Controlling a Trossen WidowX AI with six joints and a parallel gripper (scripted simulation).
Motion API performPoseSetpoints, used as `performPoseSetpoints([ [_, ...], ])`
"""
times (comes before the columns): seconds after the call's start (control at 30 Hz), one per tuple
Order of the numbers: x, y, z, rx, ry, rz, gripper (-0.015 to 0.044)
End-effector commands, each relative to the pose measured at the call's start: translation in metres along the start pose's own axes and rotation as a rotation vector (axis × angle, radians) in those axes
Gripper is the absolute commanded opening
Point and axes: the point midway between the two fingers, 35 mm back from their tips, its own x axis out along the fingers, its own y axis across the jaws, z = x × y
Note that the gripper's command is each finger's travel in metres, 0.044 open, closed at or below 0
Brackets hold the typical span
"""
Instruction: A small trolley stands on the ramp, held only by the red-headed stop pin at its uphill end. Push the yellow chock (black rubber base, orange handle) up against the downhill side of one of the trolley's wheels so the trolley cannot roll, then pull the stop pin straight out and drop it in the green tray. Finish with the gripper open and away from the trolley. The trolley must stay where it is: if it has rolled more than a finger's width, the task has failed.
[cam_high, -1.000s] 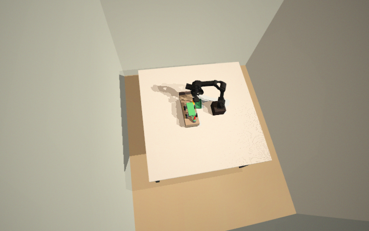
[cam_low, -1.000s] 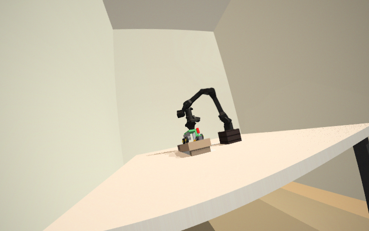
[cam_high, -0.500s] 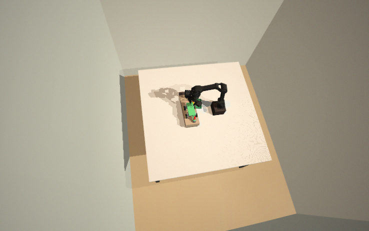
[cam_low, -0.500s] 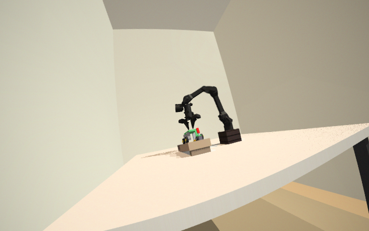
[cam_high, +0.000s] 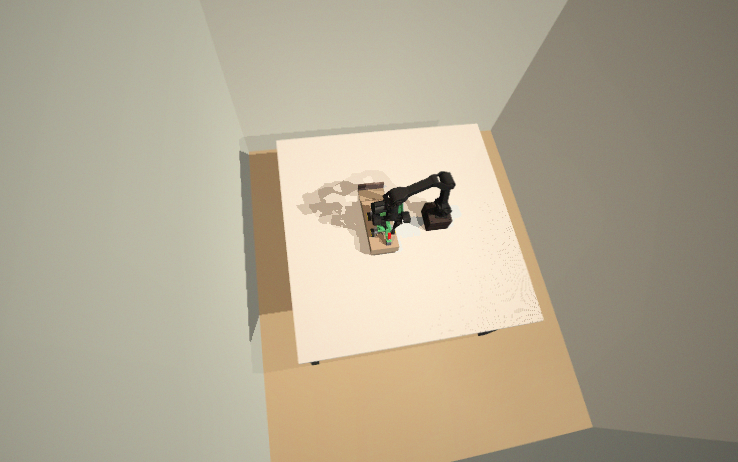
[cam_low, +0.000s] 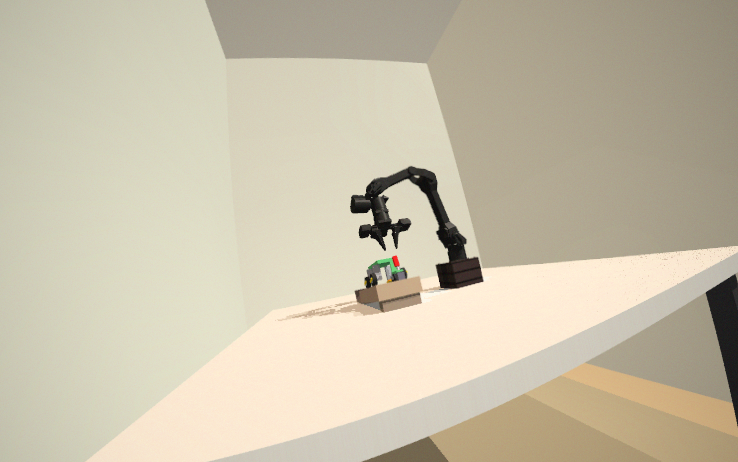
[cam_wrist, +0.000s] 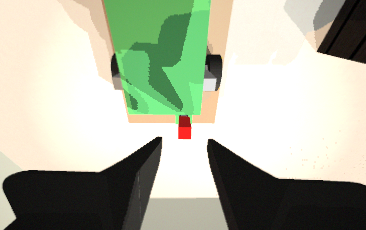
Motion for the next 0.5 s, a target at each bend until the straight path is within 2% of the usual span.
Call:
performPoseSetpoints([
  [0.0,0.000,-0.001,-0.006,-0.051,0.011,-0.007,0.0190],
  [0.47,0.014,0.000,-0.006,-0.051,0.011,-0.007,0.0190],
])
